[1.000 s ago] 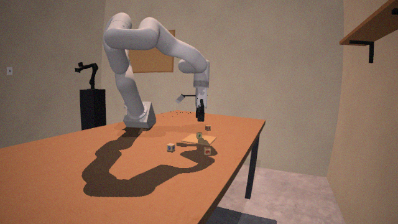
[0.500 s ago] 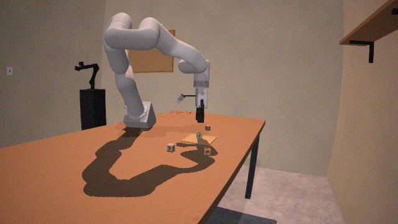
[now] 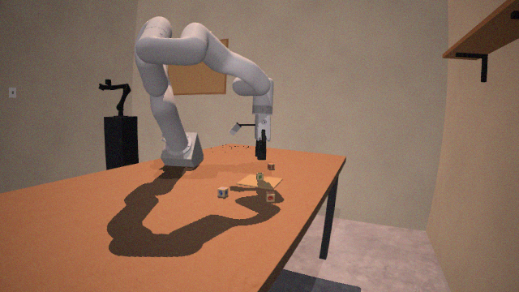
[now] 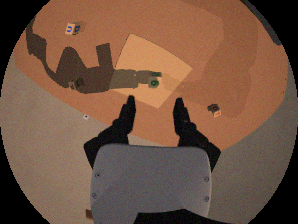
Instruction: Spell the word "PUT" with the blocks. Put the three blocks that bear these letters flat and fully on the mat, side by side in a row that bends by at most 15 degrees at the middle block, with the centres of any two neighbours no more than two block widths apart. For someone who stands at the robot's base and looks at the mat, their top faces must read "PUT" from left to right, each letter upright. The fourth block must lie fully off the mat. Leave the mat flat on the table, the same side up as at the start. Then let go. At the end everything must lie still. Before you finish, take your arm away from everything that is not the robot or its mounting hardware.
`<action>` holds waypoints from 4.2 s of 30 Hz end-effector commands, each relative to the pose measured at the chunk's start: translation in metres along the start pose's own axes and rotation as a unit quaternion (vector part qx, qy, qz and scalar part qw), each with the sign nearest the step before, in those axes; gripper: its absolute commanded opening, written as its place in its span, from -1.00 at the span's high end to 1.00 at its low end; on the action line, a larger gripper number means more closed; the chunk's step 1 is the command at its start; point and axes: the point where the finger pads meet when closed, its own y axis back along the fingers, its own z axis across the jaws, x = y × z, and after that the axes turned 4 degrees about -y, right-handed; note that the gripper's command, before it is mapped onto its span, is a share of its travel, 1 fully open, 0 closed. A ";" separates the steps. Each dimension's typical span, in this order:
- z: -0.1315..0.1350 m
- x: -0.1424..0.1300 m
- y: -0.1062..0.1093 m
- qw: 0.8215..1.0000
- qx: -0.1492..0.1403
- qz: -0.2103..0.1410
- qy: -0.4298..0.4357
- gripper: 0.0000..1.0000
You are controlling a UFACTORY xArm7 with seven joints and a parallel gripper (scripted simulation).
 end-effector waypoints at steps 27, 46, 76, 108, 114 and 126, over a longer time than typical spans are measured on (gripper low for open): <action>0.000 -0.001 -0.009 1.000 0.000 -0.002 0.000 -0.26; 0.000 -0.002 -0.035 1.000 0.000 -0.002 0.000 -0.26; 0.000 -0.002 -0.050 1.000 0.000 -0.002 0.000 -0.26; 0.000 -0.002 -0.050 1.000 0.000 -0.002 0.000 -0.26; 0.000 -0.002 -0.050 1.000 0.000 -0.002 0.000 -0.26; 0.000 -0.003 -0.050 1.000 0.000 -0.002 0.000 -0.26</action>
